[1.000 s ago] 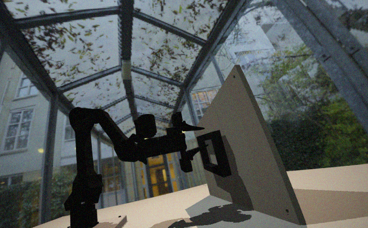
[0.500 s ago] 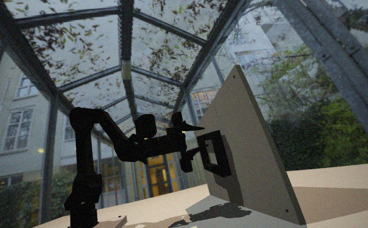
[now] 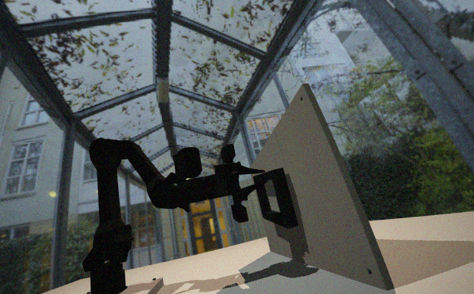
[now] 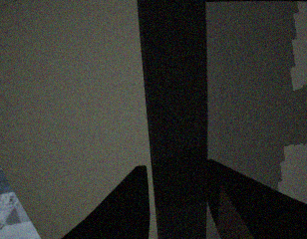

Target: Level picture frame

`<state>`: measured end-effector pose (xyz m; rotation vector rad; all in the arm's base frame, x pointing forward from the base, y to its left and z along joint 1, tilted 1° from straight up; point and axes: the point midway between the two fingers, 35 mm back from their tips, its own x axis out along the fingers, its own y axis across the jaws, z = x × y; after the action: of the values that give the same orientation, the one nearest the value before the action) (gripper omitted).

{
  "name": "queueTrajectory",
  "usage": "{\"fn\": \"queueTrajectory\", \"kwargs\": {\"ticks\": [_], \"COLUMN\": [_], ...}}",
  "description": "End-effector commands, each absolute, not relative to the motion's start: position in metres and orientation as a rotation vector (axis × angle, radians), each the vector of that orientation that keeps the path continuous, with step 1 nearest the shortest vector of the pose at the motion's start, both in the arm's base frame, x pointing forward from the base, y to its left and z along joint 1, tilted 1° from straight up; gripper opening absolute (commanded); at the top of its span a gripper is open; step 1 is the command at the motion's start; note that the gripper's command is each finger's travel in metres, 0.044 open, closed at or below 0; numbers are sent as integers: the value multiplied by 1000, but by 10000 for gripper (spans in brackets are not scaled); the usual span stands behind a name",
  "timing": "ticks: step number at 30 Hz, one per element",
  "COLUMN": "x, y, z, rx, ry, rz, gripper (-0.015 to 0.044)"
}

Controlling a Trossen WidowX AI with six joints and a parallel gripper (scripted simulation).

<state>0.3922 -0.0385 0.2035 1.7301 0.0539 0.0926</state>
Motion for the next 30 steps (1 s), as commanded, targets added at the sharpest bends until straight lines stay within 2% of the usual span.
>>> {"fn": "queueTrajectory", "kwargs": {"ticks": [1,5,7,30], "x": [393,393,393,392], "y": [-39,-39,-39,-39], "z": [203,203,203,208], "rx": [1731,1731,1731,1731], "ry": [51,51,51,51], "rz": [88,88,88,88], "gripper": [76,49,0,0]}}
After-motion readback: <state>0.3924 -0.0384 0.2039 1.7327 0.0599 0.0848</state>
